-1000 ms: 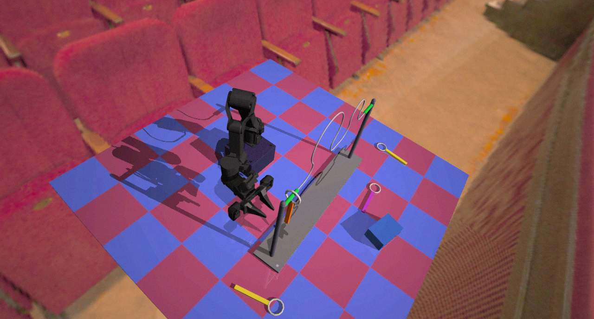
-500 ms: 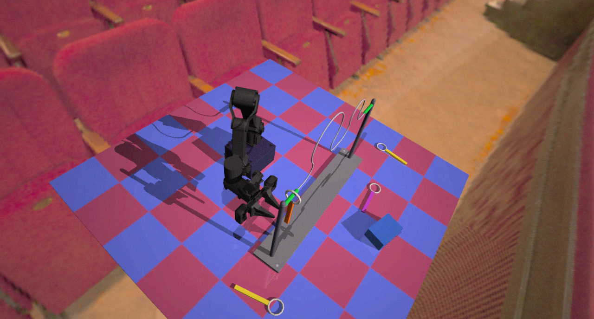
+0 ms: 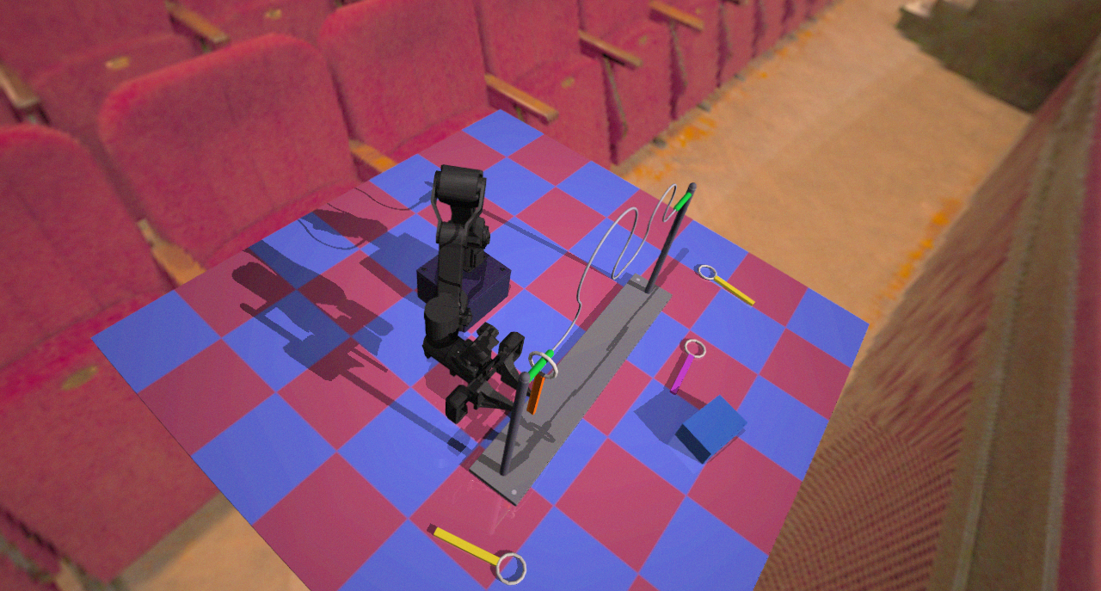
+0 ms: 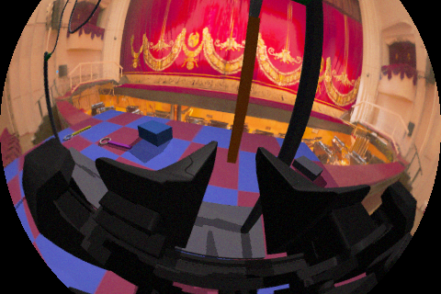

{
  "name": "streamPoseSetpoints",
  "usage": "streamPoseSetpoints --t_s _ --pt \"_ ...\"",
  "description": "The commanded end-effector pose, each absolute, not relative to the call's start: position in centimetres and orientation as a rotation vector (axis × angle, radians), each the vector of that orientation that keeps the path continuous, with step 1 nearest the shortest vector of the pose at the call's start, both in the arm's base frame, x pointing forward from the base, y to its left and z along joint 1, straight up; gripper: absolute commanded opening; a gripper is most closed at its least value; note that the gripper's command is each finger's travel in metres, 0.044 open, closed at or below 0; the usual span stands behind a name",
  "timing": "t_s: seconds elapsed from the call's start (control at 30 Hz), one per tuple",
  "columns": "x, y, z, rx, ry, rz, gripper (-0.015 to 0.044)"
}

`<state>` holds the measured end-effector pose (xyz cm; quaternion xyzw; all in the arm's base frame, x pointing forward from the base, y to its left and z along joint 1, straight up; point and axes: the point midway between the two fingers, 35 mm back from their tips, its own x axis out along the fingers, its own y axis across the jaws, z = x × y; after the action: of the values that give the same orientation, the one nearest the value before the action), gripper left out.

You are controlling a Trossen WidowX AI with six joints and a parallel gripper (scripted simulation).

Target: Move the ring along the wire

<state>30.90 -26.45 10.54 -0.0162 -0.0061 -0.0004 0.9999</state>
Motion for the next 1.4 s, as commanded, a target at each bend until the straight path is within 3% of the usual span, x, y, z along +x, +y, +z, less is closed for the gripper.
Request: streamPoseSetpoints --t_s 0.0,0.73,1.37 --pt "31.6 -26.6 10.4 -0.025 -0.011 -0.005 0.016" --pt "35.2 -26.3 10.6 -0.025 -0.015 -0.005 0.016" --pt "35.3 -26.3 10.6 -0.025 -0.015 -0.005 0.016"
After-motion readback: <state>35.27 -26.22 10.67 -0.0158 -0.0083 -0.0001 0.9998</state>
